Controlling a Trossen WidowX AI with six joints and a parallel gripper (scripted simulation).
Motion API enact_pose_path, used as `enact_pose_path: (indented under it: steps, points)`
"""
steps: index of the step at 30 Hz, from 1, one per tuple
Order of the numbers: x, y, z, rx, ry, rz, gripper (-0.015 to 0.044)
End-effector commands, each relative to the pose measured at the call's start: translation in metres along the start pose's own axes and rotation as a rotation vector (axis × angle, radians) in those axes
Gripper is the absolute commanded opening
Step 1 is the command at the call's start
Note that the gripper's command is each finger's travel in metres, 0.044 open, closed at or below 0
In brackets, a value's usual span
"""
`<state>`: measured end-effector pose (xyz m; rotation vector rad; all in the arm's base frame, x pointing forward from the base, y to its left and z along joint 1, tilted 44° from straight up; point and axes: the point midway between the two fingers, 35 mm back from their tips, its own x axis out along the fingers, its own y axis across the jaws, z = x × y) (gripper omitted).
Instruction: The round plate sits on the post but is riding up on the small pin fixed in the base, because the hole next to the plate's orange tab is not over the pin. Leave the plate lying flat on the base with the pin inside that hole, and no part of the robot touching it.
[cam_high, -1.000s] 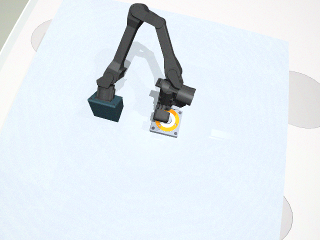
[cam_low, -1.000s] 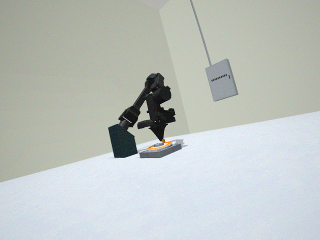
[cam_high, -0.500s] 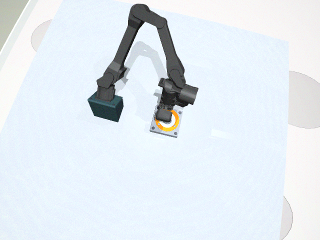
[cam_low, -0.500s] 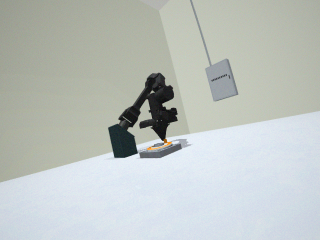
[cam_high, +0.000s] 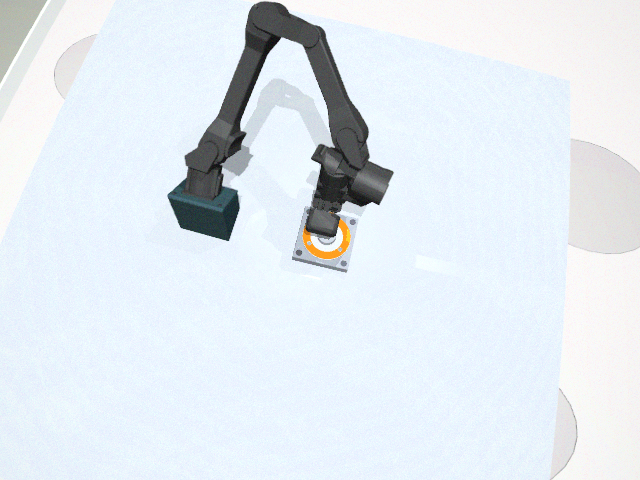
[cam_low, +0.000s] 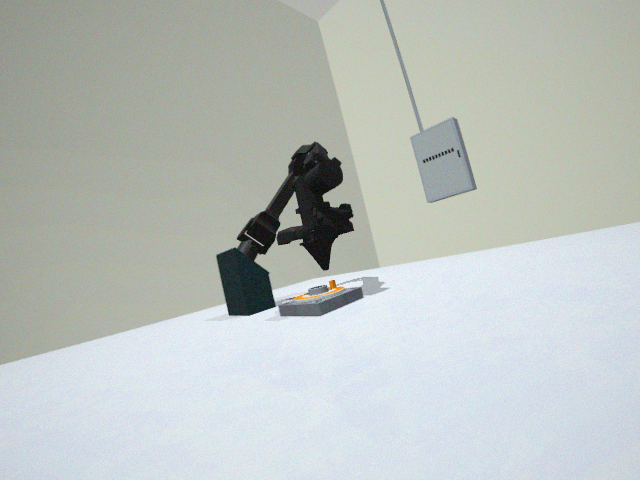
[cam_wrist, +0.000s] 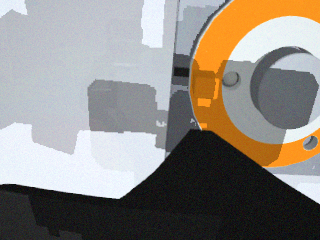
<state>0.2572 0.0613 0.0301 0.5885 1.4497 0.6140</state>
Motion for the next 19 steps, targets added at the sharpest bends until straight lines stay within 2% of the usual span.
enact_pose_path:
  steps: [1,19]
  points:
    - [-0.0159,0.0,0.0,-0.008,-0.004,-0.004,0.0]
    - [-0.0081,-0.0003,0.0001,-0.001,-0.006,-0.001,0.0]
